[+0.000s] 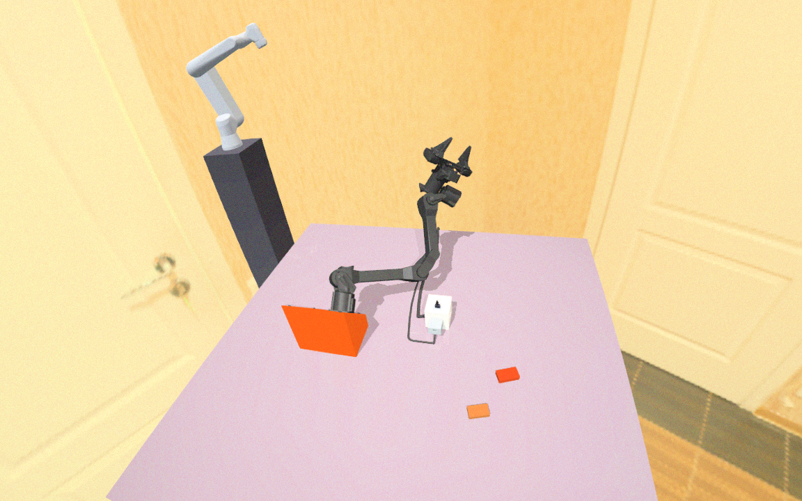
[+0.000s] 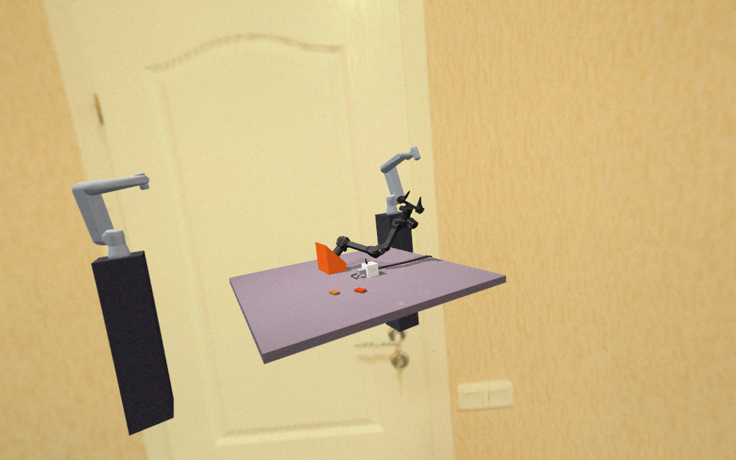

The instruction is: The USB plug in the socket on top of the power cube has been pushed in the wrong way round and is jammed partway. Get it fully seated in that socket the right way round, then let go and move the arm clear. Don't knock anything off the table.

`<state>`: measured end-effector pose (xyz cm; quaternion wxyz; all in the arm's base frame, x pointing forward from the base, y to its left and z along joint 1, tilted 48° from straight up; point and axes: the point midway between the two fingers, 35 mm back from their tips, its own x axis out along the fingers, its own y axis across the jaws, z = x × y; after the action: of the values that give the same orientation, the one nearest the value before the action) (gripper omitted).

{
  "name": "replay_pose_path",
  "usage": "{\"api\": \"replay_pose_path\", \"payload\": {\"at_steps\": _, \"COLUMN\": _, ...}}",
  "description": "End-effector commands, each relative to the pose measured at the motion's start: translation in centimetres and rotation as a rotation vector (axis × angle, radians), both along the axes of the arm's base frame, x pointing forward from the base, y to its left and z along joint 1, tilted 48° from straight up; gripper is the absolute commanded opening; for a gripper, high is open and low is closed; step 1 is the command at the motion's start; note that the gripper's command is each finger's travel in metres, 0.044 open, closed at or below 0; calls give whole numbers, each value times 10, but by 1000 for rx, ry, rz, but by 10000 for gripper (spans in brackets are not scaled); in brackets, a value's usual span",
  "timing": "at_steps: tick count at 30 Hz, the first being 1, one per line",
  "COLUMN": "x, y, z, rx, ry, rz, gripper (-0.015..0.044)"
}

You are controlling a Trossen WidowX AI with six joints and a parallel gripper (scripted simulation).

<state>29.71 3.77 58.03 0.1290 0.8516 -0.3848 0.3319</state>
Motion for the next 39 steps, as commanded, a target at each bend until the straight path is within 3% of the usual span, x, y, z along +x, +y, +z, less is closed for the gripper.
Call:
{"api": "replay_pose_path", "payload": {"at_steps": 1, "x": -2, "y": 0, "z": 1, "rx": 4, "ry": -9, "rz": 7, "gripper": 426}}
{"api": "replay_pose_path", "payload": {"at_steps": 12, "x": -144, "y": -34, "z": 41, "rx": 360, "ry": -586, "rz": 452, "gripper": 440}}
{"api": "replay_pose_path", "payload": {"at_steps": 16, "x": -210, "y": -92, "z": 37, "rx": 649, "ry": -923, "rz": 705, "gripper": 440}}
{"api": "replay_pose_path", "payload": {"at_steps": 21, "x": -241, "y": -171, "z": 6, "rx": 1058, "ry": -1291, "rz": 961, "gripper": 440}}
{"api": "replay_pose_path", "payload": {"at_steps": 28, "x": -210, "y": -273, "z": -77, "rx": 1725, "ry": -1797, "rz": 1093, "gripper": 440}}
{"api": "replay_pose_path", "payload": {"at_steps": 32, "x": -175, "y": -293, "z": -111, "rx": 1969, "ry": -1927, "rz": 1077, "gripper": 440}}
{"api": "replay_pose_path", "payload": {"at_steps": 35, "x": -142, "y": -305, "z": -154, "rx": 2231, "ry": -2124, "rz": 938, "gripper": 440}}
{"api": "replay_pose_path", "payload": {"at_steps": 39, "x": -90, "y": -301, "z": -220, "rx": 2571, "ry": -2415, "rz": 537, "gripper": 440}}
